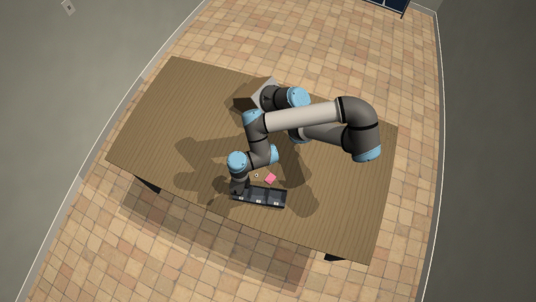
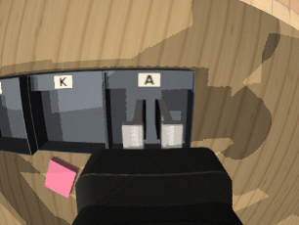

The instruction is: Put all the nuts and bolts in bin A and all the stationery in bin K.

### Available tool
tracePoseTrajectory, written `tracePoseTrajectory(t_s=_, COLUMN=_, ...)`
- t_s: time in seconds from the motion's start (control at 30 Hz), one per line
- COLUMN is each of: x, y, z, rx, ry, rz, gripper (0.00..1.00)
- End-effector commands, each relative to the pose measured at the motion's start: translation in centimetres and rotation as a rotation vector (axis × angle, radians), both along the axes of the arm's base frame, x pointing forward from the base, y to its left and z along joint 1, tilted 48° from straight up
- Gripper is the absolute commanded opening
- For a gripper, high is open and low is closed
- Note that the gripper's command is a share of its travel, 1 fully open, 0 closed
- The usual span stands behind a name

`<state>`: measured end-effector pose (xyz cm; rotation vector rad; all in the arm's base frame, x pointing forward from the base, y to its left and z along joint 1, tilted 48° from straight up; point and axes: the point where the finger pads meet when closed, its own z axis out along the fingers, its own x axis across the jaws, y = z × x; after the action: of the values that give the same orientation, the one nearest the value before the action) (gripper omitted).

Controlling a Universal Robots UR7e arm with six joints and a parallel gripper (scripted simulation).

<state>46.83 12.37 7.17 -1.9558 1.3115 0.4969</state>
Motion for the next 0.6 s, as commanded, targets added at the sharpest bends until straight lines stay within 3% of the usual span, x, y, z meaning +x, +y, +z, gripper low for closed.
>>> tracePoseTrajectory(t_s=0.0, x=0.23, y=1.15, z=-1.09, rx=-0.001, ry=-0.001, rz=-0.002, gripper=0.31)
tracePoseTrajectory(t_s=0.57, x=0.29, y=1.79, z=-1.67, rx=-0.001, ry=-0.001, rz=-0.002, gripper=0.31)
